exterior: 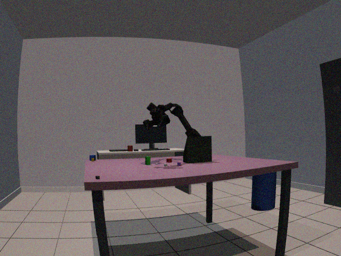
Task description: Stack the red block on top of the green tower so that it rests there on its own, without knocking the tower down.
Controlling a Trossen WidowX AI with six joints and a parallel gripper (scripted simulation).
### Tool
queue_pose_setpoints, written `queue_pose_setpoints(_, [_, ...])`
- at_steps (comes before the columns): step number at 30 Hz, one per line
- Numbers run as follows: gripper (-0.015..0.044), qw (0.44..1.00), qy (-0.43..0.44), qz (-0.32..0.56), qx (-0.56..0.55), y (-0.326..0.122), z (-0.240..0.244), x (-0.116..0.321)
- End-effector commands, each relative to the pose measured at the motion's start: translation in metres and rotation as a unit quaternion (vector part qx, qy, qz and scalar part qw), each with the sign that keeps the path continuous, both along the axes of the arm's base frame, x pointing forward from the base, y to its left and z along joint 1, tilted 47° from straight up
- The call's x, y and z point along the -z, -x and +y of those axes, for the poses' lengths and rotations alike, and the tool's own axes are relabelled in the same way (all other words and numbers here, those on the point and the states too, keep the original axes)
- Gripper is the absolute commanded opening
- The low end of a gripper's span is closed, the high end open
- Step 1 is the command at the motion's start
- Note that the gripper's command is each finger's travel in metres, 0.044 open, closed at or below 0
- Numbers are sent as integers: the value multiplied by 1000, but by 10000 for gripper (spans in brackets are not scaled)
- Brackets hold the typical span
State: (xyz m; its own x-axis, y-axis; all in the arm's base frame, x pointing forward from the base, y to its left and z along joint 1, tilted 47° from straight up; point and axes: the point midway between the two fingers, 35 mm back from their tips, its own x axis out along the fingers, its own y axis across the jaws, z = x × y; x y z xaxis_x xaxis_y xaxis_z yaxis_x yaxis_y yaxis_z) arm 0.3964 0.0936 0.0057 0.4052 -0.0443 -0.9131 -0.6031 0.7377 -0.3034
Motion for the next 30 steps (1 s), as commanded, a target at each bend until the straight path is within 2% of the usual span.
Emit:
queue_pose_setpoints(1, [440,992,74,44,88,40,-66,-9])
queue_pose_setpoints(11, [440,927,244,145,246,157,-185,-45])
queue_pose_setpoints(16, [440,878,321,195,296,214,-222,-68])
queue_pose_setpoints(30, [440,877,323,197,297,219,-225,-58])
